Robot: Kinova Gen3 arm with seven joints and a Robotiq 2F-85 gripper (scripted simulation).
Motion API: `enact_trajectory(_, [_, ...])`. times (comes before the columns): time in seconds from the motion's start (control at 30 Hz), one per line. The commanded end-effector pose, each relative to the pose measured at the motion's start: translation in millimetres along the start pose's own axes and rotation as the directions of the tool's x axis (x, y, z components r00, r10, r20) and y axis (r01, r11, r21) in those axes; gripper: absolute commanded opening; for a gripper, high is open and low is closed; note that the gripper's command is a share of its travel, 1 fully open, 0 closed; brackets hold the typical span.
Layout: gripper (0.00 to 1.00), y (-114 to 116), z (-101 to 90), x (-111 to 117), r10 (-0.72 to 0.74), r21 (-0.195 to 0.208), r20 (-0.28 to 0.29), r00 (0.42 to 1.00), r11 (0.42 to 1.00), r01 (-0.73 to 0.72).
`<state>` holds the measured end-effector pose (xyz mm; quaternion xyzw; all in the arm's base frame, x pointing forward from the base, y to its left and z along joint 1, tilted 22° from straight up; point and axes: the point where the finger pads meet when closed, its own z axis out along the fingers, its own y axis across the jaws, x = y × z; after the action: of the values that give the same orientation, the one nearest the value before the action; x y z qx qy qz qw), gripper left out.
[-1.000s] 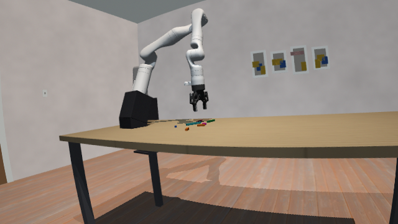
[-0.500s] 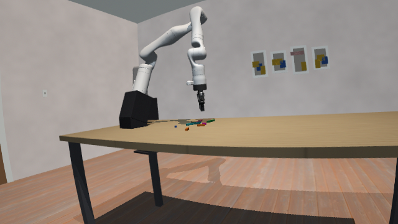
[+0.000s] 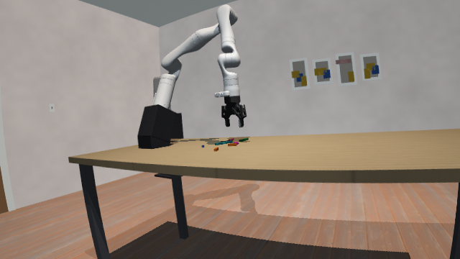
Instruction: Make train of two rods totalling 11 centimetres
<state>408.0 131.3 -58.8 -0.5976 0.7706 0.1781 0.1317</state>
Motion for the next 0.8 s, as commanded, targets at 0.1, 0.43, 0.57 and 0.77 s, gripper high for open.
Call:
enact_trajectory(0.1, [1.0, -20, -4.7, 15, -0.252, 0.024, -0.029, 0.967, 0.967, 0.252])
enact_trajectory(0.43, [1.0, -34, -7.7, 25, -0.444, 0.029, -0.059, 0.894, 0.894, 0.446])
enact_trajectory(0.57, [1.0, -38, -8.5, 28, -0.486, 0.03, -0.066, 0.872, 0.872, 0.488])
enact_trajectory(0.77, [1.0, -39, -8.9, 29, -0.503, 0.03, -0.07, 0.861, 0.862, 0.506])
